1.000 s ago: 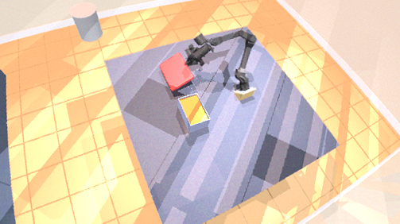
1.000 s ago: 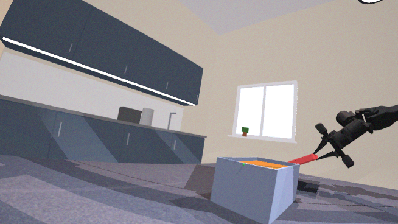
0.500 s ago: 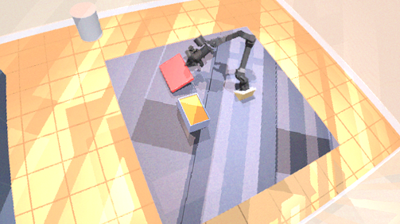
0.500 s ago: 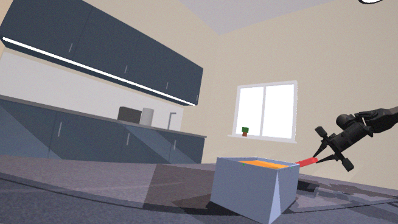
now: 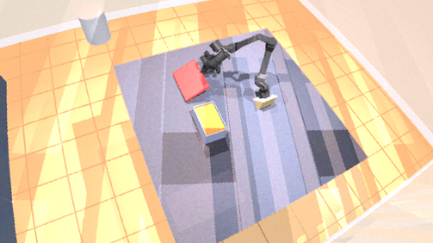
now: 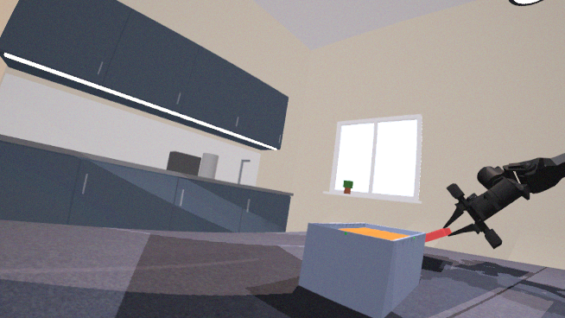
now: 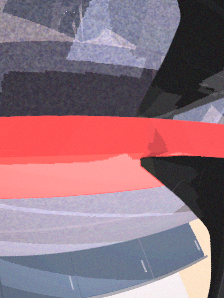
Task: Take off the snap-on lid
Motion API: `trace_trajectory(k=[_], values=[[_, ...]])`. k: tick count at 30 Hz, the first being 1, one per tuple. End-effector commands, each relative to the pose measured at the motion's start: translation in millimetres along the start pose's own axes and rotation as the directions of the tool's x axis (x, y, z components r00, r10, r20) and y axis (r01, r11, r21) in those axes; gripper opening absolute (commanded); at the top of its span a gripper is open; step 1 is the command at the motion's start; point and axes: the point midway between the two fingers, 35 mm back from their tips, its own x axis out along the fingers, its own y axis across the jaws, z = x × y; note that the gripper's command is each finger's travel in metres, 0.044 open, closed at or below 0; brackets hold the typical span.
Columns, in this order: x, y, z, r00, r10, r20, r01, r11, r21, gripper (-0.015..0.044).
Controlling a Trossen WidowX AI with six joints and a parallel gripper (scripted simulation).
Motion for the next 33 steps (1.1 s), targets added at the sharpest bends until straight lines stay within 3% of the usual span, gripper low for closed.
trace_trajectory(k=[1,33], values=[[2,0,-1,1.000,0.014,-0.006,-0.014,1.000,-0.005,0.0000],[19,-19,-1,1.000,0.014,-0.005,-0.014,1.000,-0.007,0.0000]])
